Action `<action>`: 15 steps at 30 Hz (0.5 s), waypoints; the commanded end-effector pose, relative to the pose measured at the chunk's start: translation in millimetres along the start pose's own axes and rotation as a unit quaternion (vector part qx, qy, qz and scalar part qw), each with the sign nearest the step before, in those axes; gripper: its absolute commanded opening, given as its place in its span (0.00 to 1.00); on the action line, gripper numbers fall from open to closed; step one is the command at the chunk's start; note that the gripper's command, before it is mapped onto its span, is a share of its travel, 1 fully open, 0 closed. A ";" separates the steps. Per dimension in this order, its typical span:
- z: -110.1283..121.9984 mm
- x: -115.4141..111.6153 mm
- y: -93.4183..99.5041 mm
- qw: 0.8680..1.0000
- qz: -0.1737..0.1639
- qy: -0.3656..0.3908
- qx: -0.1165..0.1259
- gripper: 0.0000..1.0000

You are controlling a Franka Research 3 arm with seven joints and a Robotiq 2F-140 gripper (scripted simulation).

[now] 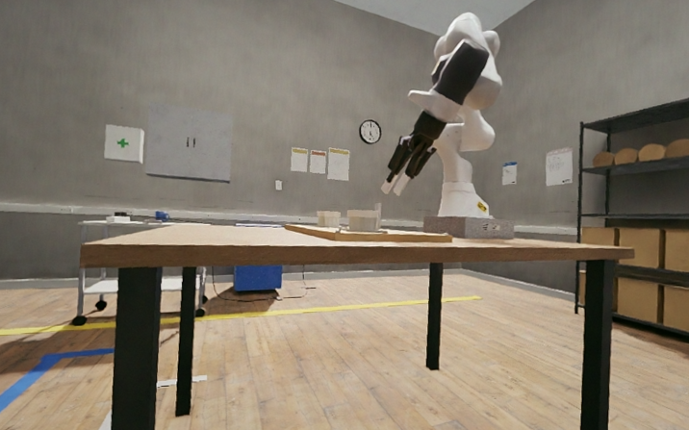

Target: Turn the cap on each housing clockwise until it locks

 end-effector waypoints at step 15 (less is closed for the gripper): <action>0.2 -1.1 -1.5 0.990 -0.138 0.021 0.003 0.36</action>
Point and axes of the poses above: the point where the finger pads meet when closed, its own y axis back along the fingers, its own z axis across the jaws, x = y × z, the point moved 3 cm from there along y, back along the fingers, and after that the axes turned 3 degrees about y, right-handed, at the moved point
